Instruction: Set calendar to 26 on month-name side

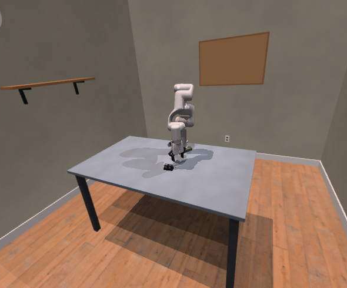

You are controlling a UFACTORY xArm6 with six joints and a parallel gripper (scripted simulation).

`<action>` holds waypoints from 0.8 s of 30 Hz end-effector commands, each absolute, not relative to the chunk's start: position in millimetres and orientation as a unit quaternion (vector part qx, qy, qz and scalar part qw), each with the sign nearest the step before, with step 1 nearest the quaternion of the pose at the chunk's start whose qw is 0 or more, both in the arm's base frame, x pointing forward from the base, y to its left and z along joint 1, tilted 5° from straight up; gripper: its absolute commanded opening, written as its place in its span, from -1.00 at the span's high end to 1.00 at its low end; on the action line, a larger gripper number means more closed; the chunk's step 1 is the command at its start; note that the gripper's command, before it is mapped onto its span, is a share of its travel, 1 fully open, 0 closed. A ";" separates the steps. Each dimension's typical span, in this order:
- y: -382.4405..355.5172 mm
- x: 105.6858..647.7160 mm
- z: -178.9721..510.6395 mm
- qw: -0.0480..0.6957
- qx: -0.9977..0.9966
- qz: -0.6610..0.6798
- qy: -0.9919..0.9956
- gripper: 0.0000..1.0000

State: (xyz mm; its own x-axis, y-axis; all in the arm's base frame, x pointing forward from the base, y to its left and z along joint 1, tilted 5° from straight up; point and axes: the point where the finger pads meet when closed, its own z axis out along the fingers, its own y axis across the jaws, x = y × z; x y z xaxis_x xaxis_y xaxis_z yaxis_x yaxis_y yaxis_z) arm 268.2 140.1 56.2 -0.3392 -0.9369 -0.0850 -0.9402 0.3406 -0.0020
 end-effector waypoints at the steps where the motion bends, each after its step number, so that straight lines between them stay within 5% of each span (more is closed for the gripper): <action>1: 140.8 269.6 57.2 0.037 -0.566 0.024 0.823 -1.00; 24: 153.0 293.7 59.0 0.031 -0.396 0.030 0.917 -1.00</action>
State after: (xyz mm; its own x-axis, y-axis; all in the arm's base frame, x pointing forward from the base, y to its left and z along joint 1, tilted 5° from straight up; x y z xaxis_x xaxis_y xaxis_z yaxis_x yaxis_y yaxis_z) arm 289.1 150.8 58.1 -0.5901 -0.8028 -0.0852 -0.8068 0.5904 0.0243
